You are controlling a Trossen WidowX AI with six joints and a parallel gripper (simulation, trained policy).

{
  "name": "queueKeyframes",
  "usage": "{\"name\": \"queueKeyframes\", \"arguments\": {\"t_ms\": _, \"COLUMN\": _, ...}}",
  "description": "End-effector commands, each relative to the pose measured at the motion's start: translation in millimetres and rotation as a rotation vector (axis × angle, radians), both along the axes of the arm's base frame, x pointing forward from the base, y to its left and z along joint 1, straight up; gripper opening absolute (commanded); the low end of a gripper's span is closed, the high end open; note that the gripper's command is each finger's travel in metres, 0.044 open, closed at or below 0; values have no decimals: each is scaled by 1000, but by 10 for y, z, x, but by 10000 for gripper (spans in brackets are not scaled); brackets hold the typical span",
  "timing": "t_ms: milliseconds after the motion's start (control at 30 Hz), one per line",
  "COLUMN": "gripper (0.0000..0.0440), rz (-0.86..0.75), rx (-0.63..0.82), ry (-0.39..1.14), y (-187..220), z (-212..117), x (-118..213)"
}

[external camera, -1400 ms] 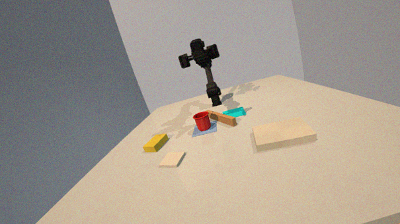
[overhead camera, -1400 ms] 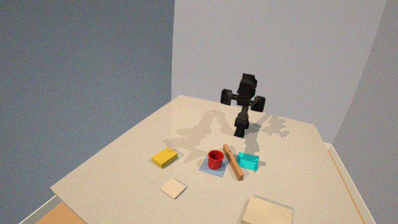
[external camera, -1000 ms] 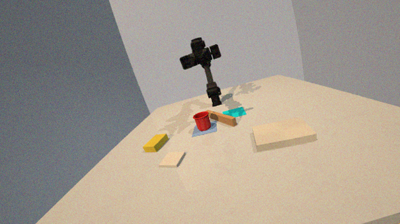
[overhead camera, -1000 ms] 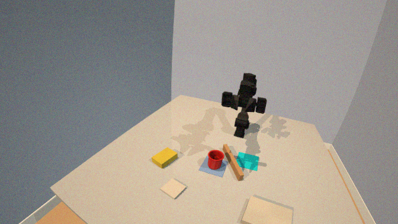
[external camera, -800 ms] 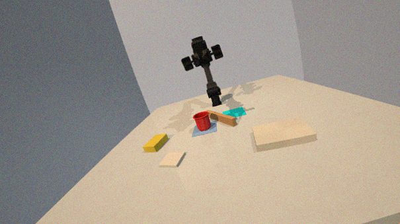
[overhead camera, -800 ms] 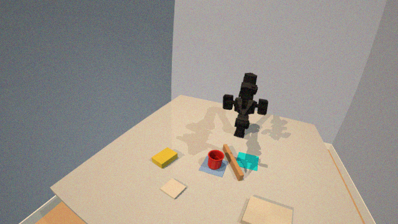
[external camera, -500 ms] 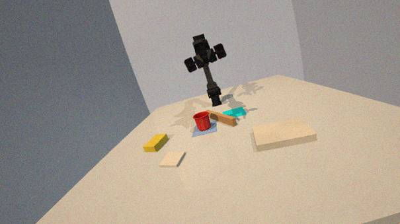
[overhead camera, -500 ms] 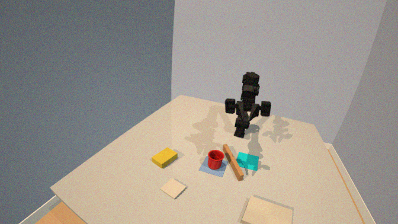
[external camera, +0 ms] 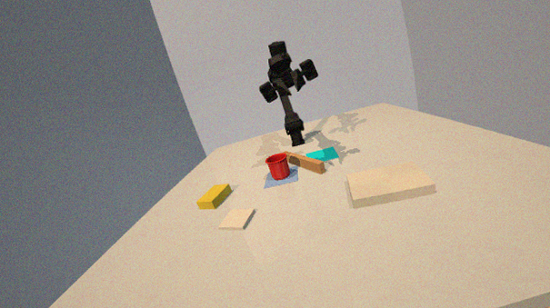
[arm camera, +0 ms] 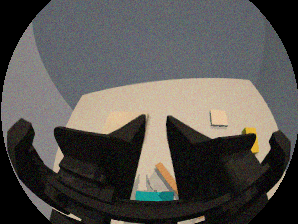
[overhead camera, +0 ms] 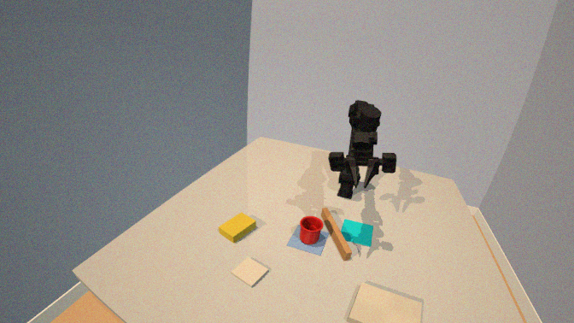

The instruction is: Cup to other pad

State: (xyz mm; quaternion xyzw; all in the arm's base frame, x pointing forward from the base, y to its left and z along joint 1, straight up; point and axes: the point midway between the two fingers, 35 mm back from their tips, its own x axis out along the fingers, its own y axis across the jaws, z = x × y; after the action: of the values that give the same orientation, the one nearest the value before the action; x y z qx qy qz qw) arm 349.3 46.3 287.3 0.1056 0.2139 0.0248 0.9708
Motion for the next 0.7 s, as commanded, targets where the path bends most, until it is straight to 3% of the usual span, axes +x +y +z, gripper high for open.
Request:
{"name": "queueKeyframes", "arguments": {"t_ms": 0, "gripper": 93, "rz": -6, "rx": 12, "ry": 62, "y": 40, "z": -66, "x": 33}}
{"name": "queueKeyframes", "arguments": {"t_ms": 667, "gripper": 95, "rz": -29, "rx": 5, "ry": 392, "y": 165, "z": -401, "x": 105}}
